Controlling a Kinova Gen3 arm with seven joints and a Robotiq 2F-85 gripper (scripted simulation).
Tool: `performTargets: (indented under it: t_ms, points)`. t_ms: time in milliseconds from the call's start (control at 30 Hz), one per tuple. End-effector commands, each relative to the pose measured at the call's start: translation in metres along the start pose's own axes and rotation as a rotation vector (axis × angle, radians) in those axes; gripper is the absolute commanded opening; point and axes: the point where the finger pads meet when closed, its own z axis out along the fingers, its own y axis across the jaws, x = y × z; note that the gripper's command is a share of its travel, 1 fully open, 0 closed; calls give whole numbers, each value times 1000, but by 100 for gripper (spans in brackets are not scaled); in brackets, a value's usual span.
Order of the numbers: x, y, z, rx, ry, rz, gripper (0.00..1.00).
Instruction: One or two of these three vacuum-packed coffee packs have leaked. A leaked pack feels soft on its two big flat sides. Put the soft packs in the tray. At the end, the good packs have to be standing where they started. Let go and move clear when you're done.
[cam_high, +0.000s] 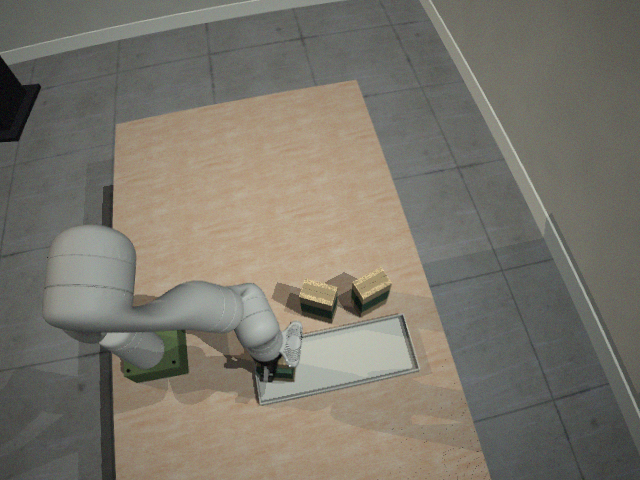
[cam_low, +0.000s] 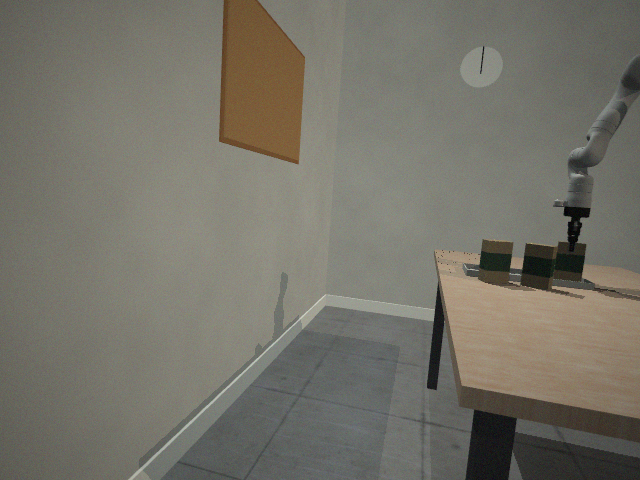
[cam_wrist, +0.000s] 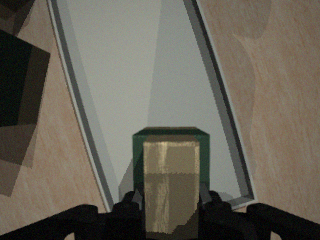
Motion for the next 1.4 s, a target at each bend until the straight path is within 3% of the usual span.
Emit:
performTargets:
  t_ms: [0, 367, 400, 1367]
  points:
    - [0, 0, 0, 0, 1, 0, 26]
    - [0, 0, 0, 0, 1, 0, 26]
    - [0, 0, 0, 0, 1, 0, 84]
    - [0, 0, 0, 0, 1, 0, 84]
